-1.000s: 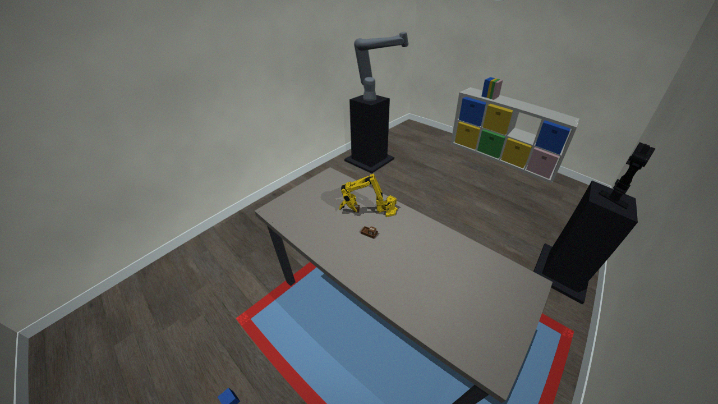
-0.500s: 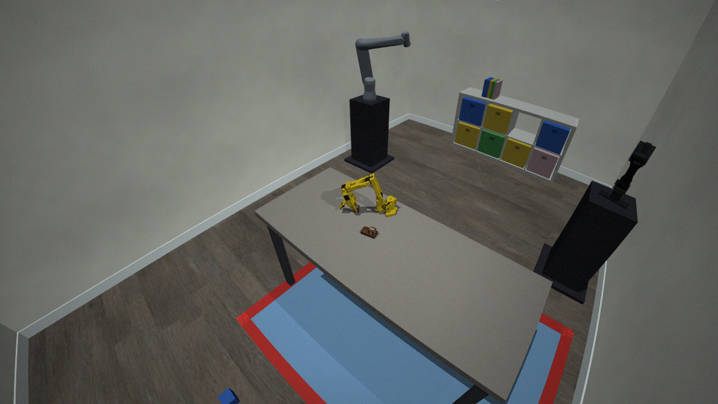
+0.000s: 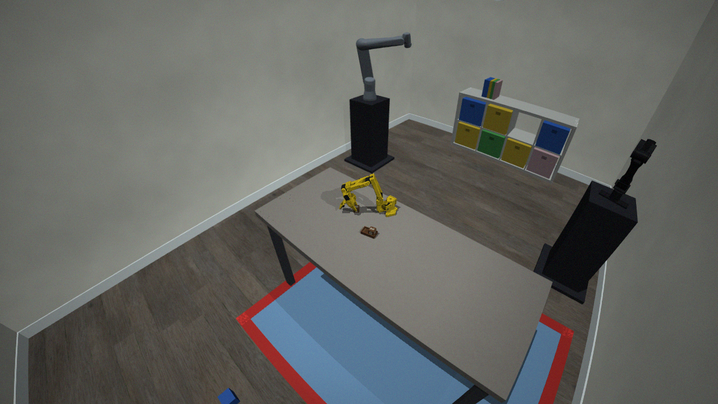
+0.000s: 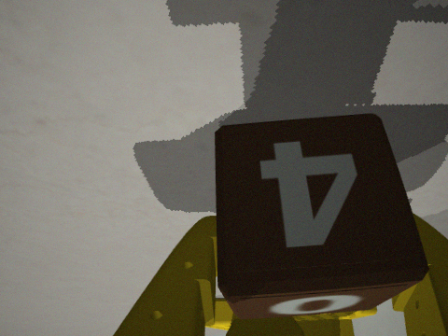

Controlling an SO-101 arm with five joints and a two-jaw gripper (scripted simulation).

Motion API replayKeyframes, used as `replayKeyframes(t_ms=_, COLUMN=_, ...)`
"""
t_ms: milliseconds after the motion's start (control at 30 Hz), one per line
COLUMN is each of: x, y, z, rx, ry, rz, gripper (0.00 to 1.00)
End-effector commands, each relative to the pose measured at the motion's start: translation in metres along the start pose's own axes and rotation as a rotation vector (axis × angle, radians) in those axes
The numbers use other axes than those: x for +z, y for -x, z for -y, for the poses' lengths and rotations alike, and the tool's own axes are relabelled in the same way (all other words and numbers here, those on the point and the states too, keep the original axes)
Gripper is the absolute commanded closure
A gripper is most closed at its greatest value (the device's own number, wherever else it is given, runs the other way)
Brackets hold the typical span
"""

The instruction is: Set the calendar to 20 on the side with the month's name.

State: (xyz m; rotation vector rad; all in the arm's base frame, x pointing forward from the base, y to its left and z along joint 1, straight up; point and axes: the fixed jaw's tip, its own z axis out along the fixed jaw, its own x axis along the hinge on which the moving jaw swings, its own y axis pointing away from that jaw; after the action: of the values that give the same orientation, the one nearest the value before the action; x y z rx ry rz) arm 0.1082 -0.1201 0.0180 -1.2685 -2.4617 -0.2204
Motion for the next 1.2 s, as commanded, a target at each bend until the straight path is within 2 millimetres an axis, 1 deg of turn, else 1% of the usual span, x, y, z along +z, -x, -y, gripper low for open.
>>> replayKeyframes(t_ms=0, x=-0.006, y=0.006, z=0.002, rx=0.005, ry=0.008, rz=0.048, gripper=0.9)
replayKeyframes(t_ms=100, x=-0.006, y=0.006, z=0.002, rx=0.005, ry=0.008, rz=0.048, gripper=0.96)
replayKeyframes(t_ms=200, x=-0.006, y=0.006, z=0.002, rx=0.005, ry=0.008, rz=0.048, gripper=1.0)
replayKeyframes(t_ms=500, x=-0.009, y=0.005, z=0.002, rx=0.005, ry=0.009, rz=0.062, gripper=1.0)
replayKeyframes(t_ms=633, x=-0.016, y=0.003, z=0.001, rx=0.006, ry=0.011, rz=0.11, gripper=1.0)
replayKeyframes(t_ms=833, x=-0.033, y=-0.004, z=0.0, rx=0.008, ry=0.018, rz=0.239, gripper=1.0)
replayKeyframes(t_ms=900, x=-0.033, y=-0.004, z=0.0, rx=0.008, ry=0.018, rz=0.239, gripper=1.0)
replayKeyframes(t_ms=1167, x=-0.05, y=-0.015, z=-0.001, rx=0.009, ry=0.029, rz=0.397, gripper=1.0)
